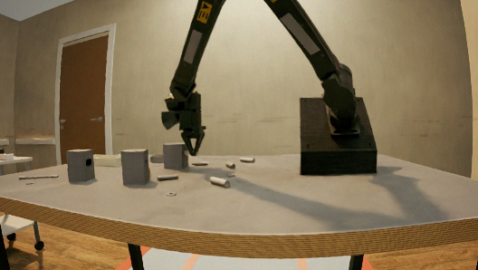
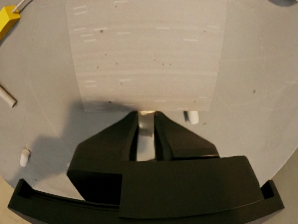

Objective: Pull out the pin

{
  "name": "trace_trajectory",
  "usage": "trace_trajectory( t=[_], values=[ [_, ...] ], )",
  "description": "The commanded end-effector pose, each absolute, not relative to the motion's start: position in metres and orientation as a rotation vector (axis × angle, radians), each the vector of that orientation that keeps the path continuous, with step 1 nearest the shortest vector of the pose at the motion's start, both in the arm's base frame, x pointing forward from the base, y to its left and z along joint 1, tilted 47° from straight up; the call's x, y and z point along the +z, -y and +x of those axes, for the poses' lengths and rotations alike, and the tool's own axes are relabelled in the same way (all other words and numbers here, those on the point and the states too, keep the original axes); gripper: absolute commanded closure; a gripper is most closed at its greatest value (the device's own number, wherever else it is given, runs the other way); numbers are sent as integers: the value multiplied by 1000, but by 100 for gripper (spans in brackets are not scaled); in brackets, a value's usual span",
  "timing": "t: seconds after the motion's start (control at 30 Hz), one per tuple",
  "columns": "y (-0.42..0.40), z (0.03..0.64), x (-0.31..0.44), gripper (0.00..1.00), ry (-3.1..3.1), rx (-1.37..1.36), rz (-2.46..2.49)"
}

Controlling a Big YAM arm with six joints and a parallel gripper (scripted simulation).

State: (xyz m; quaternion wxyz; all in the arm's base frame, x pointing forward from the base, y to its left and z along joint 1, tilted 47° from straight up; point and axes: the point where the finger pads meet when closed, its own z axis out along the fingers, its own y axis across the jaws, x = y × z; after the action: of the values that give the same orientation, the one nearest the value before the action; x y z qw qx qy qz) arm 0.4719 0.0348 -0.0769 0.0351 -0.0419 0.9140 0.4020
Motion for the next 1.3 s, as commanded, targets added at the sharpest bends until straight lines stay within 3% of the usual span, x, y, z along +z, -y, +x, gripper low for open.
trace_trajectory(
  t=[0.0, 1.27],
  values=[
    [-47, 447, -92, 100, -2855, 1277, -122],
    [-47, 433, -93, 100, -2866, 1301, -109]
  ],
)
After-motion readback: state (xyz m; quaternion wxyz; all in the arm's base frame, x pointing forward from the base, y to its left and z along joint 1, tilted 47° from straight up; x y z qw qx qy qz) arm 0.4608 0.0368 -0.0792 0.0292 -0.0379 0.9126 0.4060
